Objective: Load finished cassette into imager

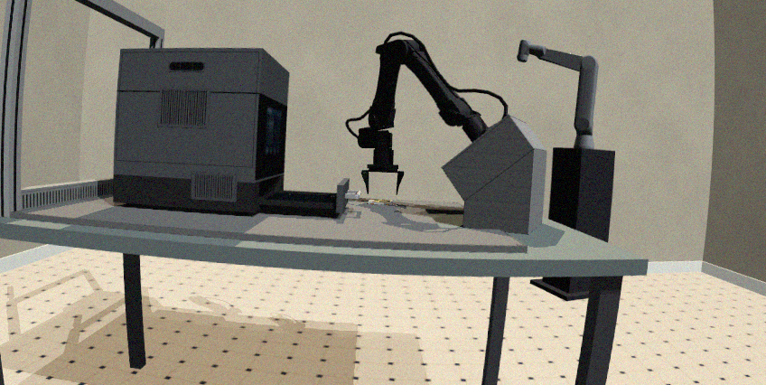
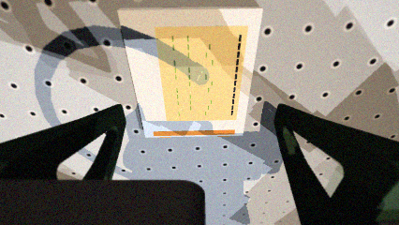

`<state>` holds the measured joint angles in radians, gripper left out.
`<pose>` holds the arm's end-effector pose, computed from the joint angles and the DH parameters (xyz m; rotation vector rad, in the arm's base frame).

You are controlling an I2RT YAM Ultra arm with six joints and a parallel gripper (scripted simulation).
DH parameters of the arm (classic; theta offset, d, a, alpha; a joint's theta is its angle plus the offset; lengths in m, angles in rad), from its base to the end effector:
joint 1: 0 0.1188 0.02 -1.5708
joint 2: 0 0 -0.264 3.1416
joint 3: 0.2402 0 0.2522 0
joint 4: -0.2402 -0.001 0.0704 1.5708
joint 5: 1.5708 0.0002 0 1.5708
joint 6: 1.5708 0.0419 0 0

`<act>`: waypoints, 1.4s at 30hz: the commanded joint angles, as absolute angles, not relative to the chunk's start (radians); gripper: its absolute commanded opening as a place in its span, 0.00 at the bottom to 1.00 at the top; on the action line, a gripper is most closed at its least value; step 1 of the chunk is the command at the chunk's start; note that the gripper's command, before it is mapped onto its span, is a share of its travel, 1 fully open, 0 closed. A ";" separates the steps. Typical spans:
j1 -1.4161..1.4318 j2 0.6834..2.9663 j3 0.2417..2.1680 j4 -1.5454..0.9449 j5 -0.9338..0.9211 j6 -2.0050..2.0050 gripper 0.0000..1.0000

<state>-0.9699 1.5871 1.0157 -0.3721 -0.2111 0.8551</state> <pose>0.1935 -0.2650 0.2105 1.9219 1.5948 0.2175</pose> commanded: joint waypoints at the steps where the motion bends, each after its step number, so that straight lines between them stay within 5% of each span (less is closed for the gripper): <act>1: -0.960 1.594 1.056 -0.335 -0.195 0.868 1.00; 42: -0.973 1.602 1.006 -0.292 -0.191 0.865 1.00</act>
